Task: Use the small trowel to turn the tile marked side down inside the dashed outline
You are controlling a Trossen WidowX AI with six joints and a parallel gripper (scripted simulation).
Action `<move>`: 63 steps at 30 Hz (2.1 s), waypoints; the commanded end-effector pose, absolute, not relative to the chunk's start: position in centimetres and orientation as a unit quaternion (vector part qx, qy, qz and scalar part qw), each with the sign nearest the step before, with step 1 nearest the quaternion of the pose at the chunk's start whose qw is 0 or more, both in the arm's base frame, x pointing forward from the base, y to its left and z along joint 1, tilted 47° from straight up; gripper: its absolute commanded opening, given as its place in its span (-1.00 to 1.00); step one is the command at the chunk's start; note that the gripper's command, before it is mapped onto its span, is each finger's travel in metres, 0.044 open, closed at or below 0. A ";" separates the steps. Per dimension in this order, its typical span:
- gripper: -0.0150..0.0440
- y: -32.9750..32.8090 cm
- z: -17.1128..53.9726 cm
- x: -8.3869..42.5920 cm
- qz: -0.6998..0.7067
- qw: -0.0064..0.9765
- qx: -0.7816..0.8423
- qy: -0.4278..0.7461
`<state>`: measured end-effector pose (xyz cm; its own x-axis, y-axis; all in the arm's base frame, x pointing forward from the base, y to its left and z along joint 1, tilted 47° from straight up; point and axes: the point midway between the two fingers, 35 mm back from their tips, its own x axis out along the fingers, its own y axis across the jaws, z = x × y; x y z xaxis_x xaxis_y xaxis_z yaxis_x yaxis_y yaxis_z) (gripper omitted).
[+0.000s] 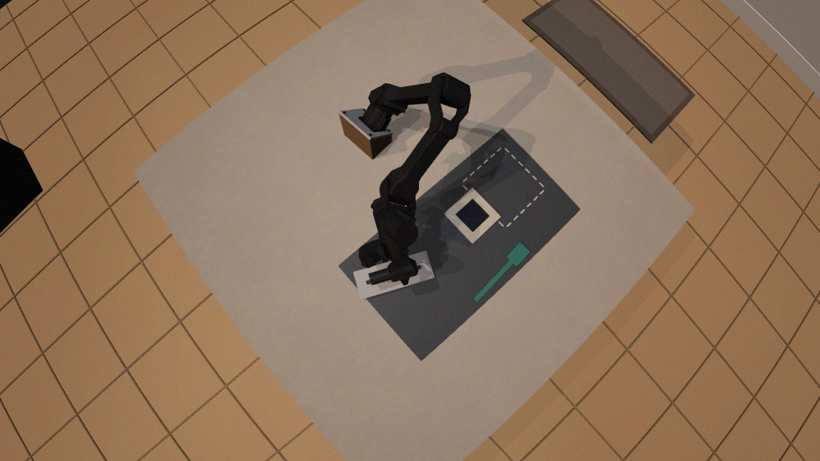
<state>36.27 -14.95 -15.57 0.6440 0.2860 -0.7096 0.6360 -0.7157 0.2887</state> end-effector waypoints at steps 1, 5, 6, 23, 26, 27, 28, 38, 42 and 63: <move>-0.49 -17.2 -13.3 36.9 -0.318 0.281 0.869 0.256; -0.49 -17.2 -13.2 37.0 -0.316 0.283 0.869 0.257; -0.49 -16.9 -12.9 37.1 -0.310 0.287 0.868 0.260; -0.49 -8.2 -6.0 38.1 -0.149 0.394 0.843 0.334; -0.49 -8.0 -6.2 38.0 -0.149 0.394 0.843 0.334; -0.49 -7.9 -6.3 38.0 -0.149 0.395 0.843 0.334; -0.49 -7.8 -6.4 37.9 -0.149 0.395 0.843 0.334; -0.49 -6.6 -7.5 37.4 -0.149 0.394 0.843 0.334; -0.49 -6.2 -7.9 37.2 -0.149 0.394 0.843 0.334; -0.49 -4.1 -7.4 36.8 -0.150 0.393 0.843 0.334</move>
<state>36.74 -4.47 -7.81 0.7295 0.4478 -0.5170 0.6839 -0.4684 0.5594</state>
